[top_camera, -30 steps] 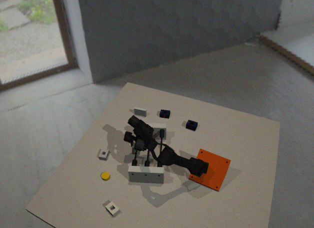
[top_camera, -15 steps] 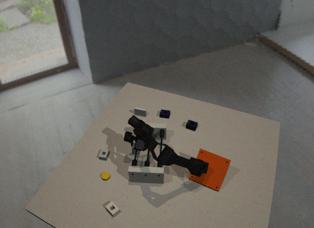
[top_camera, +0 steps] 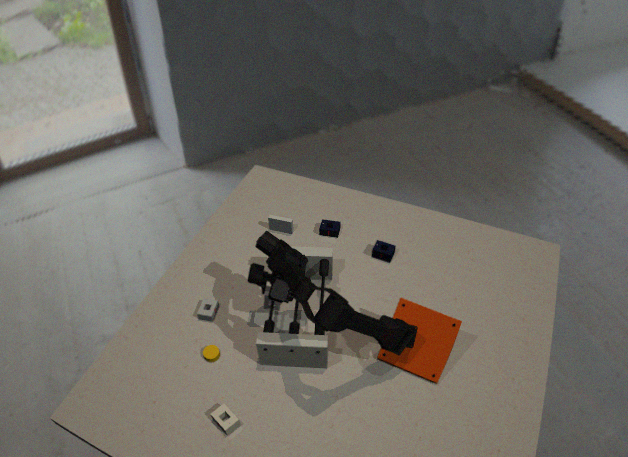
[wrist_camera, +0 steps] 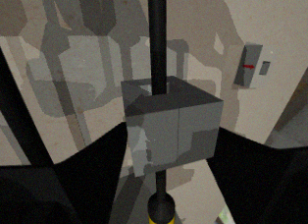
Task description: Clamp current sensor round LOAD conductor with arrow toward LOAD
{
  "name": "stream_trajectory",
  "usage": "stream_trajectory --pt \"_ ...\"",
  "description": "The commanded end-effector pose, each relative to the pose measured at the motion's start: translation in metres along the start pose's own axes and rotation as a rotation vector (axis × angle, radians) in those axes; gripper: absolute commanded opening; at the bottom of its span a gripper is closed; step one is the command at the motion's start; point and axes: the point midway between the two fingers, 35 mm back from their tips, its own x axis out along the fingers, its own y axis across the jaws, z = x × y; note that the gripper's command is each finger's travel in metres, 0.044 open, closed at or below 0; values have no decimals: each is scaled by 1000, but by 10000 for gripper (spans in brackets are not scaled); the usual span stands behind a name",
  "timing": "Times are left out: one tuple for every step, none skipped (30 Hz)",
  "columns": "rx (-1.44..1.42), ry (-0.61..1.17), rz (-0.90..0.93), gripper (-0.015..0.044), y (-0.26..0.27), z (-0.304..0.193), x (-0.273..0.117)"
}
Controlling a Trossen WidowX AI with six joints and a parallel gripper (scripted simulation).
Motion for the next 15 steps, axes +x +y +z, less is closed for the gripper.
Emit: stream_trajectory --pt "0 0 1 263 0 0 0" --pt "0 0 1 263 0 0 0" --pt "0 0 1 263 0 0 0" --pt "0 0 1 263 0 0 0" --pt "0 0 1 263 0 0 0" --pt "0 0 1 263 0 0 0" --pt "0 0 1 263 0 0 0" --pt "0 0 1 263 0 0 0" --pt "0 0 1 263 0 0 0" --pt "0 0 0 271 0 0 0" --pt "0 0 0 264 0 0 0" --pt "0 0 0 257 0 0 0" --pt "0 0 0 251 0 0 0" --pt "0 0 0 244 0 0 0" --pt "0 0 0 237 0 0 0"
